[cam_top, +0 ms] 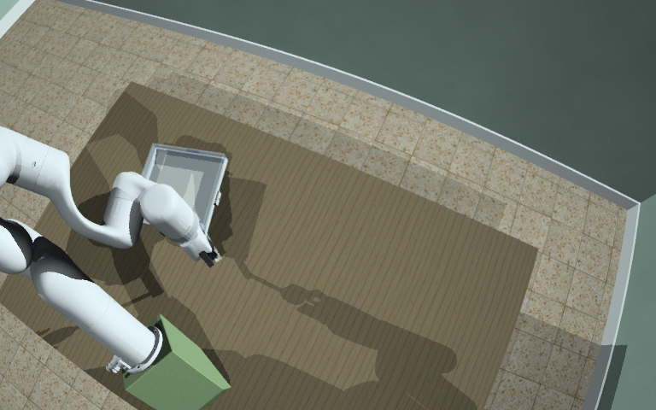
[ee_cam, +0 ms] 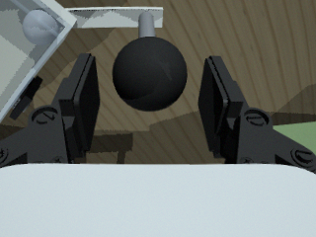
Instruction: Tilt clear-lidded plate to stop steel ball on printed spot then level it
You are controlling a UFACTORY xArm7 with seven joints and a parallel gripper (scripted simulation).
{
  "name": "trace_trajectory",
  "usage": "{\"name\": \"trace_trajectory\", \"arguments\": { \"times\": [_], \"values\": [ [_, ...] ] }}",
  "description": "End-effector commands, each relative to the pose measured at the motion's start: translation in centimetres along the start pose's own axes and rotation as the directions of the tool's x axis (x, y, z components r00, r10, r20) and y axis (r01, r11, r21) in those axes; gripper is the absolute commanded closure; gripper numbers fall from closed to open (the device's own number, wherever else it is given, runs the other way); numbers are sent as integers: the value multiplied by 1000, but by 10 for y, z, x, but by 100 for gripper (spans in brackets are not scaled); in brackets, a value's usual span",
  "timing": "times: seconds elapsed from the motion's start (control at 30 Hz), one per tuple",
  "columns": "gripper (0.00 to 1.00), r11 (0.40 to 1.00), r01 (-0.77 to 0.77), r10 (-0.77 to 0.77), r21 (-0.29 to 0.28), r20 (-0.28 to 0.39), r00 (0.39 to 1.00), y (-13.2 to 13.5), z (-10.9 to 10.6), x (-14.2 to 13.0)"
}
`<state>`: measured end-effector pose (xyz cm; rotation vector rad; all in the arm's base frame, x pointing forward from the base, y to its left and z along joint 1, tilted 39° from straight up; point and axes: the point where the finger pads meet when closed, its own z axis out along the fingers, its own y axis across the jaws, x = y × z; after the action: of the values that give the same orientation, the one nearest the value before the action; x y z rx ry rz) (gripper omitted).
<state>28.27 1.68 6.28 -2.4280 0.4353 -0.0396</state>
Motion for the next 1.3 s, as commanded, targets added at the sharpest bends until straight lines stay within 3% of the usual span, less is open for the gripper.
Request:
{"name": "trace_trajectory", "arguments": {
  "times": [0.0, 1.27],
  "values": [
    [39, 1000, 0, 0, 0, -3, 1000, 0, 4, 1],
    [39, 1000, 0, 0, 0, -3, 1000, 0, 24, 1]
  ]
}}
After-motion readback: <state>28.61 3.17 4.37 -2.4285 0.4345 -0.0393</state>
